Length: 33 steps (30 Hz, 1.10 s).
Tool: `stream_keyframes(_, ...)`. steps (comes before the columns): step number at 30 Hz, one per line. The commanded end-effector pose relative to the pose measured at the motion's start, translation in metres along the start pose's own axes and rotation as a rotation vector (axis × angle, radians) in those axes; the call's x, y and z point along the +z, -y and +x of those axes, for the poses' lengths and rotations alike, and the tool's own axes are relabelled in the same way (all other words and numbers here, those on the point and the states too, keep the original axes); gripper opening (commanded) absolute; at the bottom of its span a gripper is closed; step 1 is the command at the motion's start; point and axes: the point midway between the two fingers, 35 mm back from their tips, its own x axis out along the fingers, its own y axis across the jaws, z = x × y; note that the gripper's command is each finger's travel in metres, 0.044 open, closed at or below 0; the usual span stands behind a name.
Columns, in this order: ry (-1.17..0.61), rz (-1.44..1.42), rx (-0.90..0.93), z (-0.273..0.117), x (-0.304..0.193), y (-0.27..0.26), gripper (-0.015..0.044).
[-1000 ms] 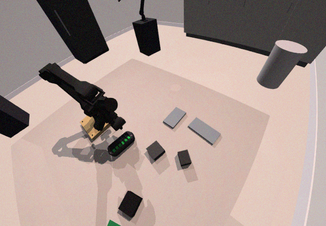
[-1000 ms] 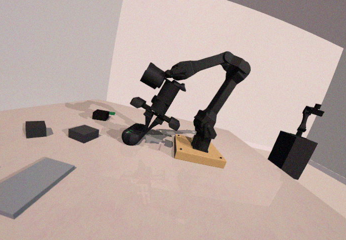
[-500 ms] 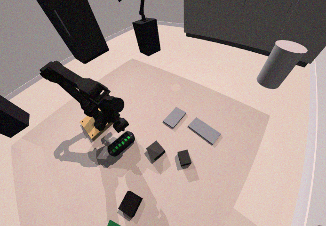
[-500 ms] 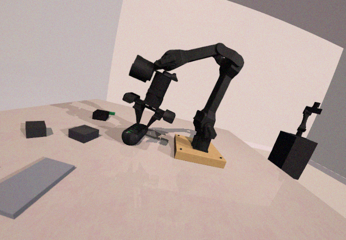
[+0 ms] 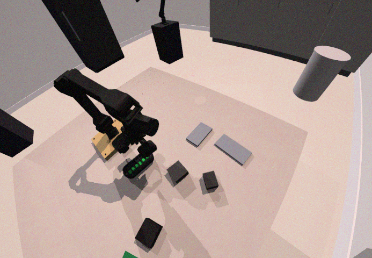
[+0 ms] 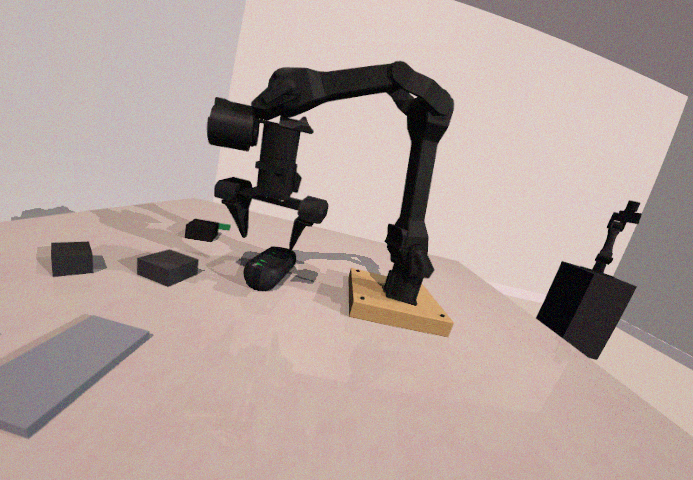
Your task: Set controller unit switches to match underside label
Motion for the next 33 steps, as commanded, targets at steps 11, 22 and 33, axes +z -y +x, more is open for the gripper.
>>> stream_keyframes(11,0.007,0.005,-0.007,0.022,-0.004,-0.002,0.0440)
stream_keyframes(22,0.007,0.006,-0.007,0.039,-0.007,-0.002,0.0440)
stream_keyframes(33,0.007,0.006,-0.008,0.056,-0.009,-0.001,0.0440)
